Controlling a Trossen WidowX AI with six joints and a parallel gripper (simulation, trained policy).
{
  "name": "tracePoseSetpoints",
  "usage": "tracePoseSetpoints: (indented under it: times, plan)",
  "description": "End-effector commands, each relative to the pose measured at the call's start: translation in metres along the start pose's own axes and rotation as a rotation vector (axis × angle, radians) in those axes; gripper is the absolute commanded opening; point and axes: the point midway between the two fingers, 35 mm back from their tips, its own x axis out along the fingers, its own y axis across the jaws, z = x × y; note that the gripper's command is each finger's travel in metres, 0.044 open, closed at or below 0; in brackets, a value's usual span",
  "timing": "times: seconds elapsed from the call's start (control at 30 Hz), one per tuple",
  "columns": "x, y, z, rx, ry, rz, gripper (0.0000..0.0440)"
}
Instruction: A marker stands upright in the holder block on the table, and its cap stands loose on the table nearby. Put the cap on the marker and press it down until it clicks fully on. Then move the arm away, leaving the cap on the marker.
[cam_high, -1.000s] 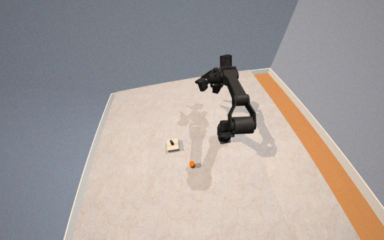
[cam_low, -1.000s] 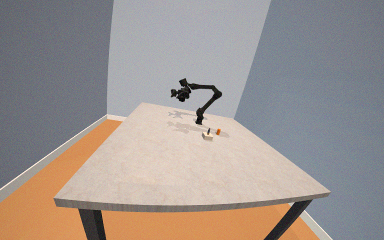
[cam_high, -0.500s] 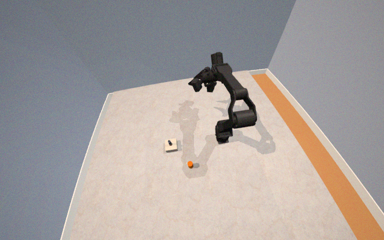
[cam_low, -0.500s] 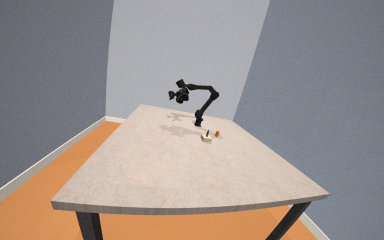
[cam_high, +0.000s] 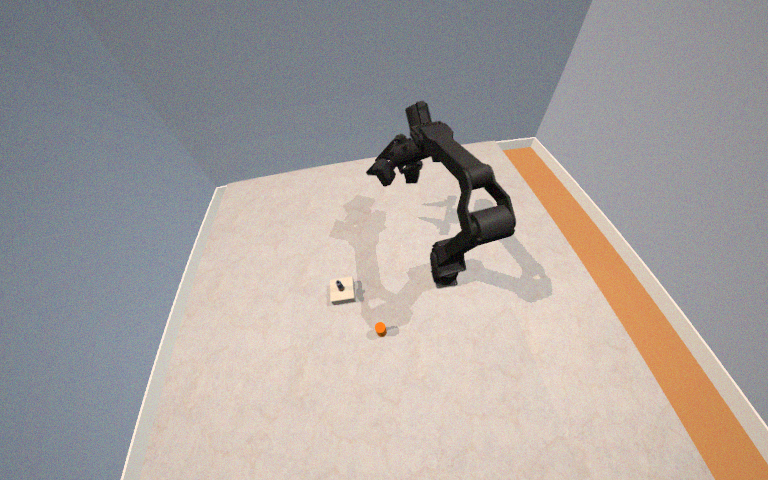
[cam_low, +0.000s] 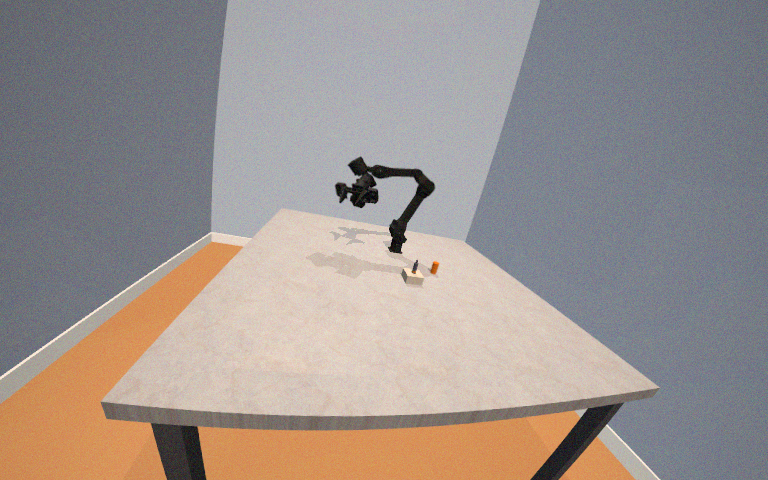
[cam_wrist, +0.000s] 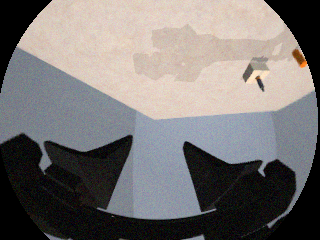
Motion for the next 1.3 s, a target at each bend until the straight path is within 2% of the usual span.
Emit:
tracePoseSetpoints:
  times: [0.0,1.27]
  plan:
    - [0.008,-0.005,-0.003,-0.022,-0.023,-0.028,0.0322]
    - [0.068,-0.08,-0.011,-0.199,-0.219,-0.279,0.0321]
